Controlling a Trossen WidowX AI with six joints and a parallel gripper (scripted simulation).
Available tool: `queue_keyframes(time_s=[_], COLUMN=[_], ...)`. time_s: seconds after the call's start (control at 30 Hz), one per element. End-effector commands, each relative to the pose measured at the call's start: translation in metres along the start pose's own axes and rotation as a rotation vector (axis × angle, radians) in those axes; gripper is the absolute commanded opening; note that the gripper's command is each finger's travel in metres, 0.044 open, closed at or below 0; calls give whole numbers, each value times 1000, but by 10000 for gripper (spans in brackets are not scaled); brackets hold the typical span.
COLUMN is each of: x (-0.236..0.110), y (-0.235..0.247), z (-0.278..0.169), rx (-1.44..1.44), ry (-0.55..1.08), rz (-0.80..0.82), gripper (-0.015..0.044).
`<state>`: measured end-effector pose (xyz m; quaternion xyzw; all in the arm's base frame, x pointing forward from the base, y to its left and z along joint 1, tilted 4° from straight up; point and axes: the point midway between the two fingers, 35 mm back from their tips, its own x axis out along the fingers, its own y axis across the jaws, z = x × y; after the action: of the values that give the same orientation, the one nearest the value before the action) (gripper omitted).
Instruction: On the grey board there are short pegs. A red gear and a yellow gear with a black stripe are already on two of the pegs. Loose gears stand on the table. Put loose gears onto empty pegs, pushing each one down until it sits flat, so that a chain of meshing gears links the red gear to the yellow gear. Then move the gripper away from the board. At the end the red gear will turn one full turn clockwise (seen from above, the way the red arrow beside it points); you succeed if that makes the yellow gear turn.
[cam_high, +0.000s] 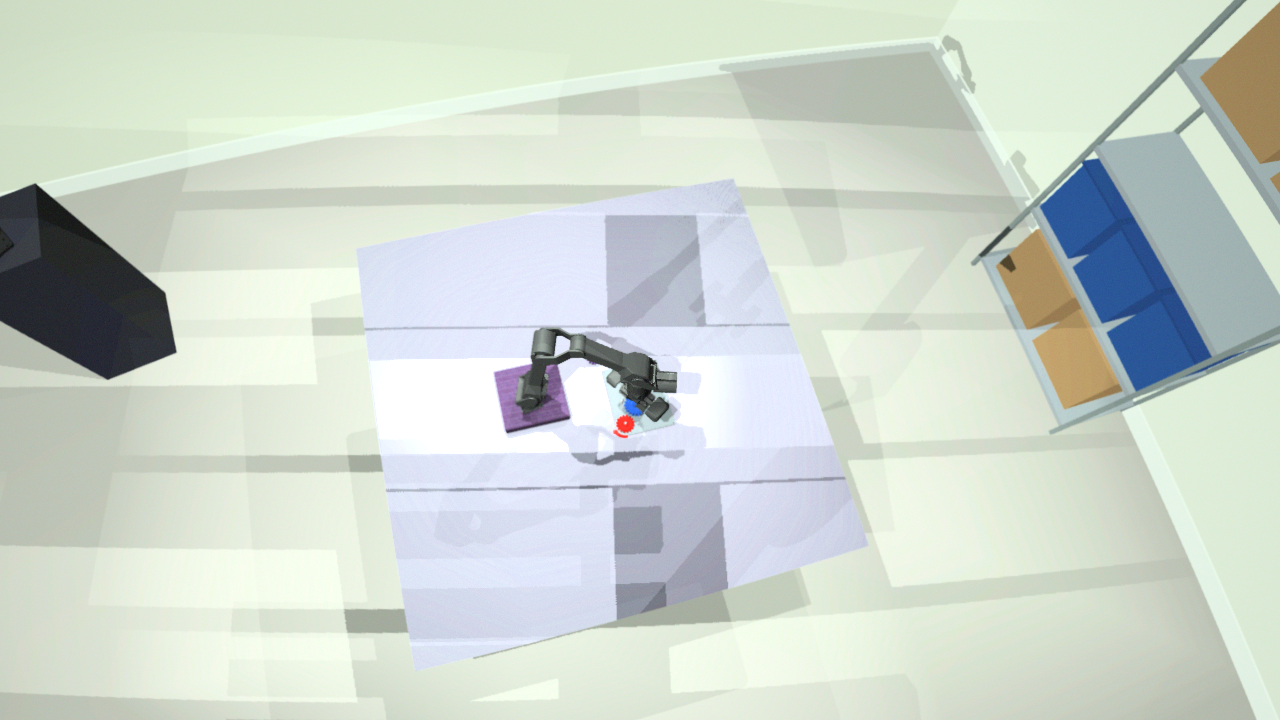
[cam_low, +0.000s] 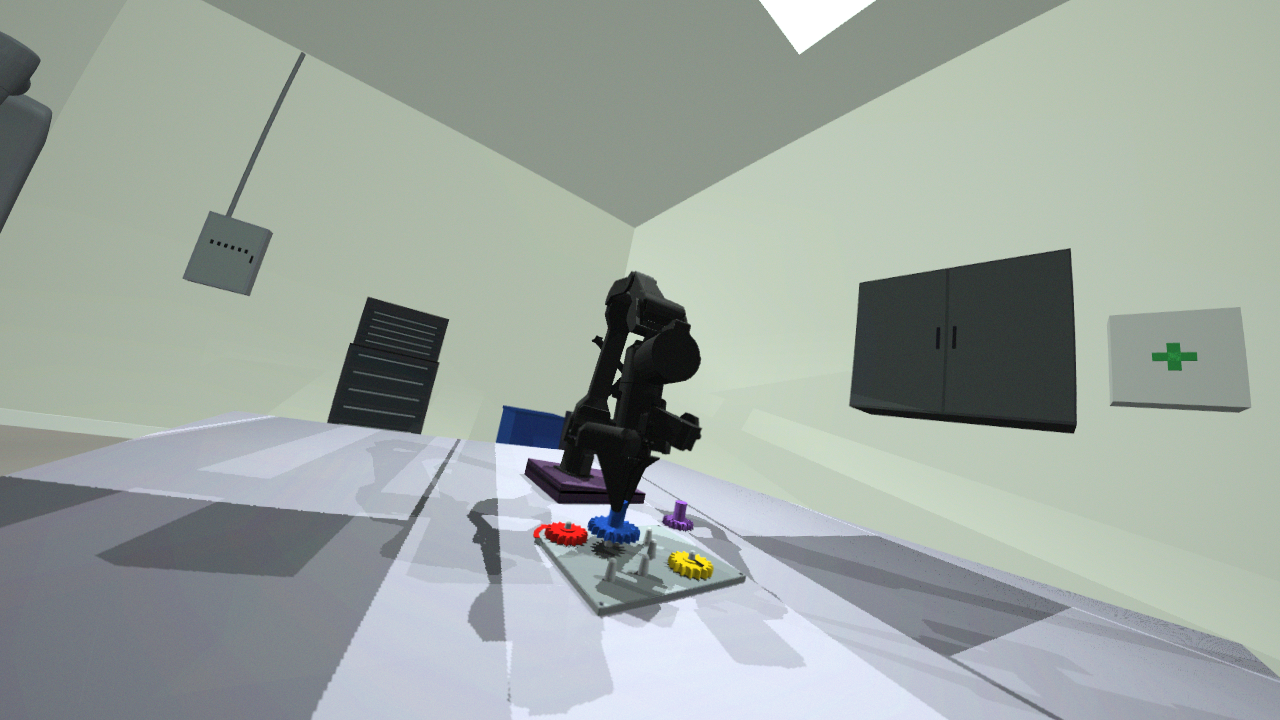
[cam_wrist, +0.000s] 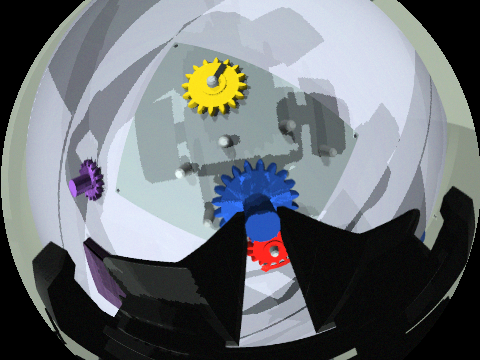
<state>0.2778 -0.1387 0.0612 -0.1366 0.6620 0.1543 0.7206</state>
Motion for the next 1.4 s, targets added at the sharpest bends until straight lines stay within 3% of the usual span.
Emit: queue_keyframes(time_s=[0.0,0.3,0.97,1.37], x=[1,-1,-2,1], y=[6,4,4,6], z=[-5,-6,-6,-4], rx=[-88,-198,104,22], ry=[20,19,23,22], rz=[32,33,29,31], gripper=[0,0,0,0])
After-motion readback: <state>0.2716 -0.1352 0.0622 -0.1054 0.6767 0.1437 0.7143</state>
